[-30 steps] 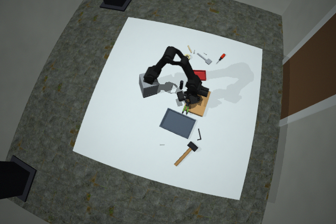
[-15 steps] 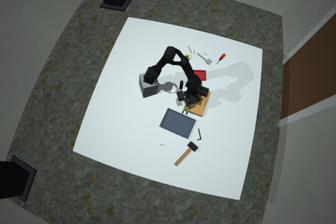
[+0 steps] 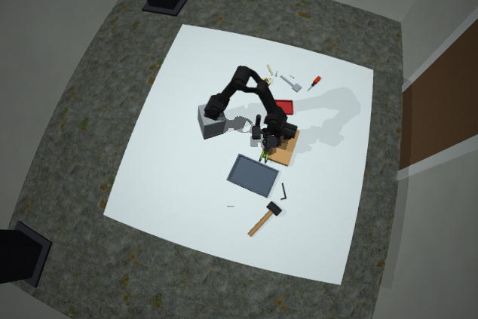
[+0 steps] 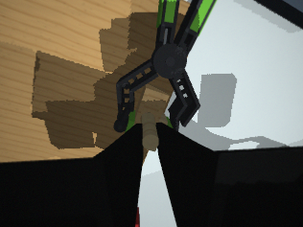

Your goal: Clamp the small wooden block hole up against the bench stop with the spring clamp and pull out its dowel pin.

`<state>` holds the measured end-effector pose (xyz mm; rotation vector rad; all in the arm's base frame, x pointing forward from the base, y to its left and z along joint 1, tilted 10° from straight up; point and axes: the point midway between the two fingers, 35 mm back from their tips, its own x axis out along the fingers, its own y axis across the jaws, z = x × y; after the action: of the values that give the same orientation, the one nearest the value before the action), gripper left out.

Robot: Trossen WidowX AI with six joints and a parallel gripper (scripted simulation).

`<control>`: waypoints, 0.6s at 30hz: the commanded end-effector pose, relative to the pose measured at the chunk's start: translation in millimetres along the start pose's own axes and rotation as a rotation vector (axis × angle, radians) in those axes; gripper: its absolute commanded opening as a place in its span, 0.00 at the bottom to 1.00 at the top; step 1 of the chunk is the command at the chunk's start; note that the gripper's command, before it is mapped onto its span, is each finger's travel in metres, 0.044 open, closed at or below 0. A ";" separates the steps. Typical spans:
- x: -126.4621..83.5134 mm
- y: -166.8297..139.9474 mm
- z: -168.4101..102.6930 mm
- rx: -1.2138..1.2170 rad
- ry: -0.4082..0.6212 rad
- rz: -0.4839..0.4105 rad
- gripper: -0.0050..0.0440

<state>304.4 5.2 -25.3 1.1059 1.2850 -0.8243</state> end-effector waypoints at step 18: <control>-1.9 0.4 0.1 0.585 0.000 0.002 0.10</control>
<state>304.3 5.1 -24.7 1.4912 1.1061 -1.1801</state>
